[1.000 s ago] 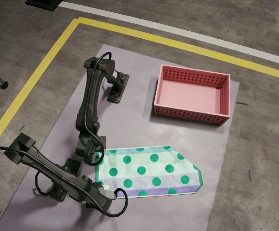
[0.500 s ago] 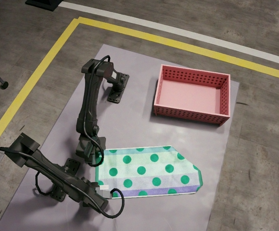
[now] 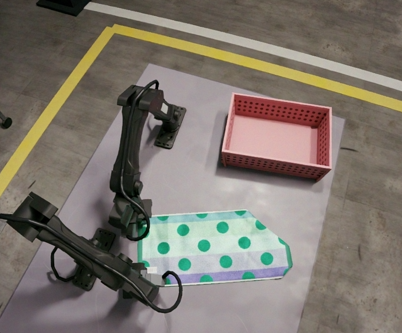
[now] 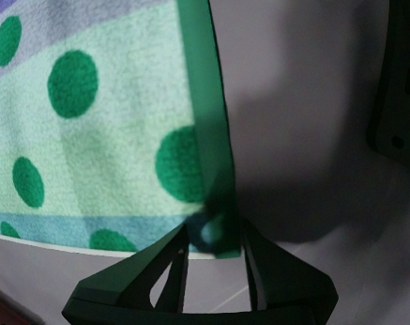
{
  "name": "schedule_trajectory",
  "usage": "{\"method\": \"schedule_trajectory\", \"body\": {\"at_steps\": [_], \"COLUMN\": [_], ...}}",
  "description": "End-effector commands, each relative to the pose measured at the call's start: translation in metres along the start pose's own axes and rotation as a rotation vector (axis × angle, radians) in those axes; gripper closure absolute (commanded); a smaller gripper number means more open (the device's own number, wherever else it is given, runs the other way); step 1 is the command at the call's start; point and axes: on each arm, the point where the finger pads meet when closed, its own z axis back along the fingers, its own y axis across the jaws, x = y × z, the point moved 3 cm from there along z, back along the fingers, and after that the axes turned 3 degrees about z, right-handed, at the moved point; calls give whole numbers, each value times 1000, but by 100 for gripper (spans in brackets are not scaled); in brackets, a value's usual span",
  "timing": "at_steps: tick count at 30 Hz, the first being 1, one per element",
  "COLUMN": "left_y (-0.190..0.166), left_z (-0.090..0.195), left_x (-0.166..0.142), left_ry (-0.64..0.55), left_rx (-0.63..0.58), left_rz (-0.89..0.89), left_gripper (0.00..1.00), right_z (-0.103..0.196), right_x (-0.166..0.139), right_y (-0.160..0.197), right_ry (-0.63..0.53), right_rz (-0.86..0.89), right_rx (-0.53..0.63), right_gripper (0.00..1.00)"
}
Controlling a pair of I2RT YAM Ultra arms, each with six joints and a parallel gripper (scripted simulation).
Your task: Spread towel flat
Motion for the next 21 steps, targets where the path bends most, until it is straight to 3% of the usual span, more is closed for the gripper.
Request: {"method": "schedule_trajectory", "body": {"at_steps": [1, 7, 8, 10, 11, 13, 14, 16, 17, 21], "left_y": [-3, -3, -3, -3, 1, 2, 9, 9, 13, 13], "left_z": [-2, -2, -2, -2, -3, -3, -12, -12, -9, -9], "left_x": [14, 14, 14, 14, 15, 15, 0, 0, -2, -2], "left_ry": [-36, -36, -36, -34, -34, -35, 6, 10, 15, 14], "left_rx": [-7, -7, -7, -11, -11, -8, 4, 10, 9, 11], "left_rz": [14, 14, 14, 14, 8, 10, 5, 5, 5, 5], "left_gripper": [66, 66, 73, 73, 81, 81, 89, 89, 98, 98], "right_z": [-10, -10, -10, -10, -10, -10, -4, -7, -4, -9], "right_x": [3, 3, 3, 3, 3, 2, 4, 2, 2, -1], "right_y": [4, 4, 4, 4, 4, 3, 5, 5, 7, 8], "right_ry": [-15, -15, -15, -15, -15, -15, -44, -26, -38, -13], "right_rz": [3, 5, 5, 5, 5, 4, 6, 4, 6, 3], "right_rx": [15, 15, 15, 15, 15, 15, -6, 0, -14, 7], "right_gripper": [66, 66, 66, 66, 76, 76, 85, 85, 95, 95]}}
